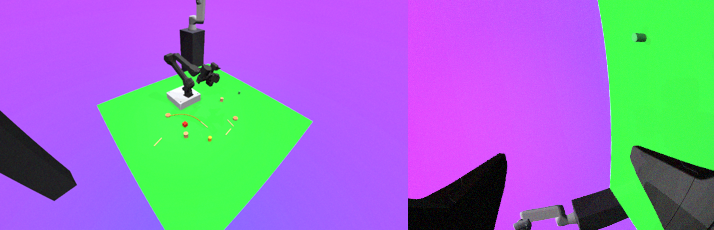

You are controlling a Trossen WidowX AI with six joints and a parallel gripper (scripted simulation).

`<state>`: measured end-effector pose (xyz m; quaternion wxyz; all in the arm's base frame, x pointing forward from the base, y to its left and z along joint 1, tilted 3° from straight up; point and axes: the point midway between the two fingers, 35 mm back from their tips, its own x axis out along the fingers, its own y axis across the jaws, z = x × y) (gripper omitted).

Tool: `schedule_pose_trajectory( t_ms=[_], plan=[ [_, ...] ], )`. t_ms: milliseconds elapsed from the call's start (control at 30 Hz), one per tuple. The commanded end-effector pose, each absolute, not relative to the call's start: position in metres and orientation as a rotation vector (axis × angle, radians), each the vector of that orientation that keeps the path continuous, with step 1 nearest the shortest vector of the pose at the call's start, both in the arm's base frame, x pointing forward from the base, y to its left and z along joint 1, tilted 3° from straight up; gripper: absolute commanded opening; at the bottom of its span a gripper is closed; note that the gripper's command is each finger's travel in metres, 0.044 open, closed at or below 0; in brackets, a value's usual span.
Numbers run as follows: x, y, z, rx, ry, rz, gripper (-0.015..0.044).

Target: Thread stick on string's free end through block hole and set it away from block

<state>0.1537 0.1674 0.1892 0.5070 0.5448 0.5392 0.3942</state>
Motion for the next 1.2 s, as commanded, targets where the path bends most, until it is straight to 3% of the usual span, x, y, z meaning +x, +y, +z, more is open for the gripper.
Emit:
schedule_pose_trajectory(
  t_ms=[0,100,333,500,833,1167],
  plan=[
    [0.154,0.167,0.189,1.314,1.3,0.95,0.0426],
    [0.164,0.164,0.188,1.292,1.248,0.926,0.044],
    [0.252,0.097,0.159,0.925,0.89,0.613,0.044],
    [0.277,0.056,0.142,0.715,0.84,0.476,0.044],
    [0.297,-0.027,0.107,0.311,0.893,0.287,0.044],
    [0.282,-0.112,0.072,-0.081,1.091,0.227,0.044]
  ],
)
